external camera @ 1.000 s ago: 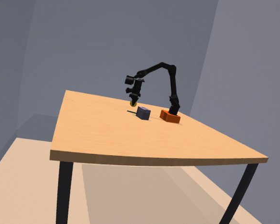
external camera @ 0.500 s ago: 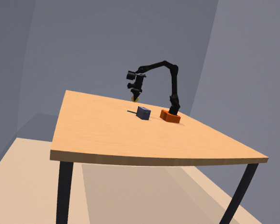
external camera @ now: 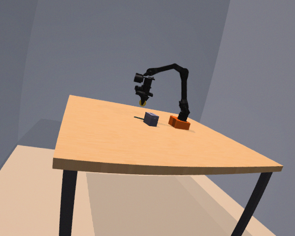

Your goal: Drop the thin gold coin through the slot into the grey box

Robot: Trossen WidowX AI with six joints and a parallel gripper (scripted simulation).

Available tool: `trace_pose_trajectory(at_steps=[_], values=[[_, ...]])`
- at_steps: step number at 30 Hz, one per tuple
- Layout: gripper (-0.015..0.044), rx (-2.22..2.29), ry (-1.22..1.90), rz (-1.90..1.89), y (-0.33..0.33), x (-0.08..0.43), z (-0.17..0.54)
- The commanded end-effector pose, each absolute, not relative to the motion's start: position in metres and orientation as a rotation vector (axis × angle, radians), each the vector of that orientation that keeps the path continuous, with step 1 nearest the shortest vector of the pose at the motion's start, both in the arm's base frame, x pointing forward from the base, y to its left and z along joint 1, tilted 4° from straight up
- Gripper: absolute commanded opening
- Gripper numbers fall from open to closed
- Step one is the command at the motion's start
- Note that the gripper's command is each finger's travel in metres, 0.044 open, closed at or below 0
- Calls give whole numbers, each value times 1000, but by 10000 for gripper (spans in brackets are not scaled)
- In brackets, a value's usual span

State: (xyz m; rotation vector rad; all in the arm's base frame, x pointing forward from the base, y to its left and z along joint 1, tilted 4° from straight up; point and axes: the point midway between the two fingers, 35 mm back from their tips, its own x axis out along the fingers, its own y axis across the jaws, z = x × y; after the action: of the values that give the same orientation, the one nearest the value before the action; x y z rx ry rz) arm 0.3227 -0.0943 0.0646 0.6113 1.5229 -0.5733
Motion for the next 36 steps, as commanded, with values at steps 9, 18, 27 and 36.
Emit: trace_pose_trajectory(at_steps=[9,18,27,36], values=[[0,933,1412,-906,-97,319,65],[0,1099,1329,-1079,-99,317,65],[0,1100,1329,-1079,-89,317,66],[0,1101,1330,-1078,-66,315,67]])
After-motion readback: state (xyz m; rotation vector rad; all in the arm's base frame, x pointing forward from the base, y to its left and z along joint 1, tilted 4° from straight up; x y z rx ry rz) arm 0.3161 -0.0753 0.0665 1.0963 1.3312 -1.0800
